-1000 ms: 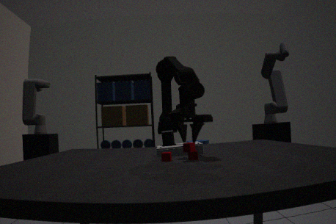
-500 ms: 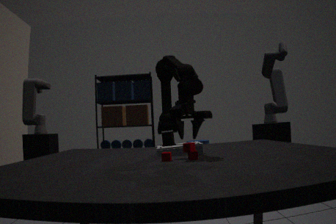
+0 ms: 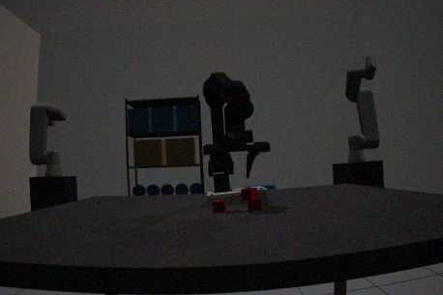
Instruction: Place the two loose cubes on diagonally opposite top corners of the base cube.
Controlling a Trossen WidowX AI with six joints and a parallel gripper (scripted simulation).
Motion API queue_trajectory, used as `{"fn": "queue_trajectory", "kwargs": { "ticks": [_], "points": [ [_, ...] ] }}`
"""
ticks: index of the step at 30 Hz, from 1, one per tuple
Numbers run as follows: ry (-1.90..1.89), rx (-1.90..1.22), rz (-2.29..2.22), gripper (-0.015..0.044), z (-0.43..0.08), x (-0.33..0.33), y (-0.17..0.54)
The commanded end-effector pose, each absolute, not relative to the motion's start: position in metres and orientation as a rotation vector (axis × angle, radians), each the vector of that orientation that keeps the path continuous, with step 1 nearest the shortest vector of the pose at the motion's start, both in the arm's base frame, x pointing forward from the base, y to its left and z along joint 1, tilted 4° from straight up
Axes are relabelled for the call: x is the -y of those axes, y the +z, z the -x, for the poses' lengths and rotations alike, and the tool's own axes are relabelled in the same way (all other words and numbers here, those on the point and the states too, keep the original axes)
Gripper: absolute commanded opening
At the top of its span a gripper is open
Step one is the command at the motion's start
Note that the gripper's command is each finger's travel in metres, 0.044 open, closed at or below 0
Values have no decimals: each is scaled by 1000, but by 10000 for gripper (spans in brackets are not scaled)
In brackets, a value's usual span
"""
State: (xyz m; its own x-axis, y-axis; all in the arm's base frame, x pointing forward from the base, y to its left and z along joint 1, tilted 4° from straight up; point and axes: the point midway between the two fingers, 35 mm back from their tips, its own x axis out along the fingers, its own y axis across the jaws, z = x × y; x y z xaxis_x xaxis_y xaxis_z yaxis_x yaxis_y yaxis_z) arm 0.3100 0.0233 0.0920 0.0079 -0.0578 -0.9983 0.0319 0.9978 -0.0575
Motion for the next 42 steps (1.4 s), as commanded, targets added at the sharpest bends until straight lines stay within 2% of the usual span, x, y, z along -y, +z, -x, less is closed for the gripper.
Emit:
{"fn": "queue_trajectory", "kwargs": {
  "ticks": [1, 24, 35, 42],
  "points": [
    [111, -1562, 205, 265, -308, -14, 99],
    [984, -1348, 1074, 265, -294, 29, 125],
    [1009, -1336, 1099, 265, -294, 30, 124],
    [1009, -1336, 1099, 265, -295, 33, 69]
  ]
}}
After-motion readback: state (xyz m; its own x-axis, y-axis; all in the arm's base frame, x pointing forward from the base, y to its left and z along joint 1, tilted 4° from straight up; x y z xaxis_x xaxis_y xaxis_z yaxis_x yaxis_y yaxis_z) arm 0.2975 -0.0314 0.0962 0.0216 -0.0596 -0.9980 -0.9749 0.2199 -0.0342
